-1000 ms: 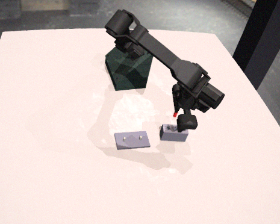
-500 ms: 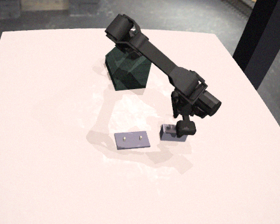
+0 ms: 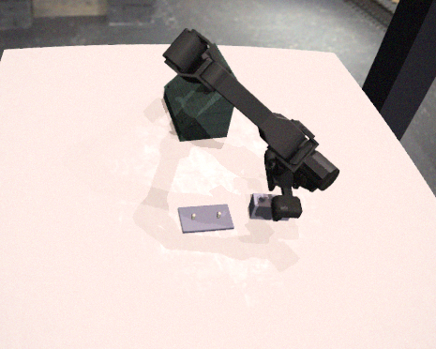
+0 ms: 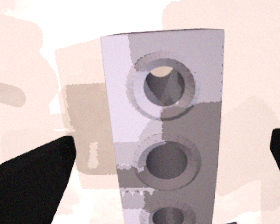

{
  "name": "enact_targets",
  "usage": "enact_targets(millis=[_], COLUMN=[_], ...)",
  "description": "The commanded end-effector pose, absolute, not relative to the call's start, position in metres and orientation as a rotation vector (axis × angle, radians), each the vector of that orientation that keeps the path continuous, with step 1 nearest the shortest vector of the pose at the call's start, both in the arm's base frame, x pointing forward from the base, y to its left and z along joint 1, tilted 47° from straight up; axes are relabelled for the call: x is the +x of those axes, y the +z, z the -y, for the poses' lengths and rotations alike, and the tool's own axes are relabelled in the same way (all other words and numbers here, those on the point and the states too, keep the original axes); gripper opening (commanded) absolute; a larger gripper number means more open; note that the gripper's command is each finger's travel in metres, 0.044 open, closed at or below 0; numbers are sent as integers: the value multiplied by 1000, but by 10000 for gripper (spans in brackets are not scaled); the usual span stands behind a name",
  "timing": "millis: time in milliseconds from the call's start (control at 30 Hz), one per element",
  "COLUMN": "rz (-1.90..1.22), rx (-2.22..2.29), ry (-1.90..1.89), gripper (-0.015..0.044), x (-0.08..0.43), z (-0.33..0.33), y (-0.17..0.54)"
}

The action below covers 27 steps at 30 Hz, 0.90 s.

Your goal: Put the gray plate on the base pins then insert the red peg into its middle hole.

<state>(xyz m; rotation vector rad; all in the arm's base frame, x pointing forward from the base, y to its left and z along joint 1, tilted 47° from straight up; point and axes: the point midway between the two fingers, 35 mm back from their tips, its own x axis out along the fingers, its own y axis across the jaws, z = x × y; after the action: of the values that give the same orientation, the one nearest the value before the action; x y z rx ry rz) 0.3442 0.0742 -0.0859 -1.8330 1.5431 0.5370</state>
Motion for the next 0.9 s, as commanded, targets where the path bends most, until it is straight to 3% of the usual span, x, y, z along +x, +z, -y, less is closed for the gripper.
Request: enact_targets(millis=[0, 467, 867], rz=[-1550, -1552, -1552], rx=[-1843, -1844, -1844], ry=[539, 537, 537], gripper=[440, 440, 125], x=[343, 347, 347], z=[-68, -54, -54], y=[-92, -105, -105])
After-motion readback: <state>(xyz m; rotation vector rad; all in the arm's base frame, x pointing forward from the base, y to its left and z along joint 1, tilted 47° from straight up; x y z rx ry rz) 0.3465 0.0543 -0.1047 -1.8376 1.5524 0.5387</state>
